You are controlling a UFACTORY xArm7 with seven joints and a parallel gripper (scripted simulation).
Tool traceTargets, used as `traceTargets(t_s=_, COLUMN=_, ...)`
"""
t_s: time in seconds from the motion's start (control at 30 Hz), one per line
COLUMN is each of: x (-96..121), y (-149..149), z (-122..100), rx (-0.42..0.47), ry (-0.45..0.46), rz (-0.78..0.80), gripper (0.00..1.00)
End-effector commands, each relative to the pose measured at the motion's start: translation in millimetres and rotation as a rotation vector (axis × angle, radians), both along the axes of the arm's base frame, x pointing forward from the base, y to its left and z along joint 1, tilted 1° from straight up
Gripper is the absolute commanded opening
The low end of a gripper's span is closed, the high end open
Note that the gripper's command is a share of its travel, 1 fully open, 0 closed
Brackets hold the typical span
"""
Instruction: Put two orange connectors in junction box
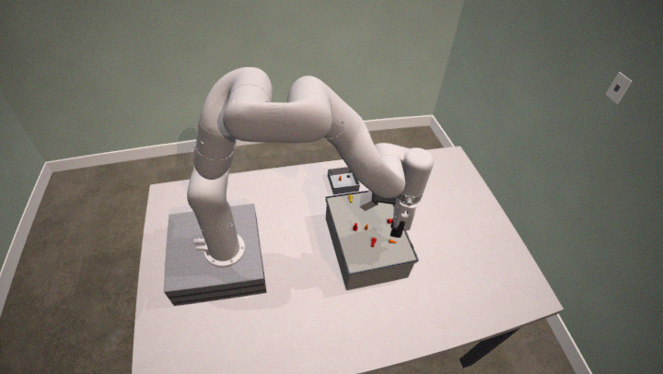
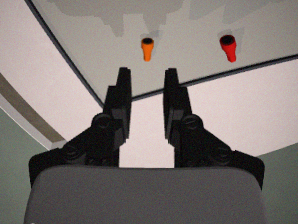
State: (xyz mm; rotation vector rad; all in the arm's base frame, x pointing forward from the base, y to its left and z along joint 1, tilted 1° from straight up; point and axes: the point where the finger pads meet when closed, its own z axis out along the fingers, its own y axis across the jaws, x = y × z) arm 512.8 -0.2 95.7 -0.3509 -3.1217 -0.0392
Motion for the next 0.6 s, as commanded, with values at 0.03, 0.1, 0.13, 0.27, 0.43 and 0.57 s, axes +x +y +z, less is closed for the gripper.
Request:
traceTargets(t_s=0.03, x=1, y=0, z=-28, rx=0.0, ry=-0.002, rz=0.0, gripper=0.26)
traceTargets(t_s=0.1, x=1, y=0, z=-36, rx=0.0, ry=-0.002, rz=0.0, gripper=0.26)
traceTargets(t_s=0.13, x=1, y=0, z=-37, rx=0.0, ry=-0.002, rz=0.0, gripper=0.26)
traceTargets(t_s=0.27, x=1, y=0, z=-37, rx=0.0, ry=-0.002, rz=0.0, gripper=0.26)
traceTargets(t_s=0.43, x=1, y=0, z=-37, rx=0.0, ry=-0.002, rz=0.0, gripper=0.26)
traceTargets(t_s=0.57, x=1, y=0, z=-37, rx=0.0, ry=-0.002, rz=0.0, gripper=0.26)
